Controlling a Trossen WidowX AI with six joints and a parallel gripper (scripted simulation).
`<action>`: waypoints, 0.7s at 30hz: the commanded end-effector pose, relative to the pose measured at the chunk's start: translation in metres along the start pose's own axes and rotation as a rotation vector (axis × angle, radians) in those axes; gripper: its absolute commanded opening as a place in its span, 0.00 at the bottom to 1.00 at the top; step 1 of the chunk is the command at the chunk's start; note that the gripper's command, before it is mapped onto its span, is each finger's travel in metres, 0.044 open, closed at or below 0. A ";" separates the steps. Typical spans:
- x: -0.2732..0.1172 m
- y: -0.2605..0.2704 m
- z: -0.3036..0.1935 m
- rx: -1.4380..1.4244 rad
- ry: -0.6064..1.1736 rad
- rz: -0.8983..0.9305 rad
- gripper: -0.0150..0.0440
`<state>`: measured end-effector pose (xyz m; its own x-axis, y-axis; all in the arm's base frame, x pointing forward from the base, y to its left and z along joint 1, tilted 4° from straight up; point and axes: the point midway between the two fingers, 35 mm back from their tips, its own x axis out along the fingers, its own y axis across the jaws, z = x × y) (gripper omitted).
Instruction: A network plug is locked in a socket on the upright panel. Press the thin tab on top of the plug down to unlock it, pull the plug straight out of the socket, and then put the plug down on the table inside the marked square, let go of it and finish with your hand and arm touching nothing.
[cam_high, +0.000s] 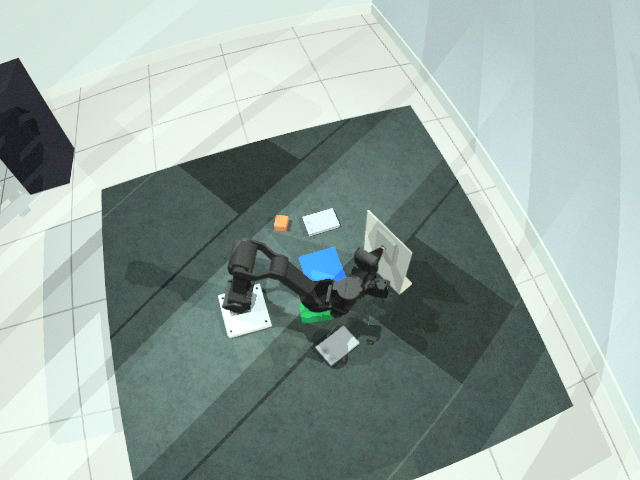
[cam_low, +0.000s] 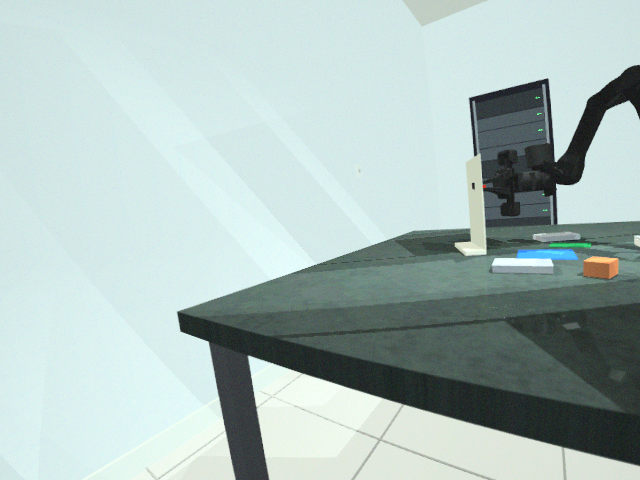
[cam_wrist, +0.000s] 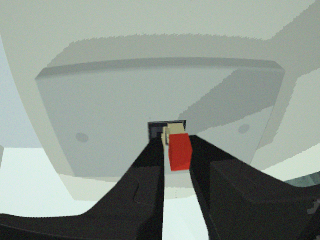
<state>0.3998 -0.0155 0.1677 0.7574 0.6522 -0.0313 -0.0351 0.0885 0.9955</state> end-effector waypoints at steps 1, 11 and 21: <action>0.000 0.001 0.001 0.003 -0.004 0.001 0.30; 0.000 0.001 0.001 0.003 -0.004 0.000 0.25; -0.008 0.000 -0.002 0.003 -0.004 -0.001 0.25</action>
<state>0.3970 -0.0170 0.1688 0.7578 0.6518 -0.0302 -0.0365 0.0885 0.9954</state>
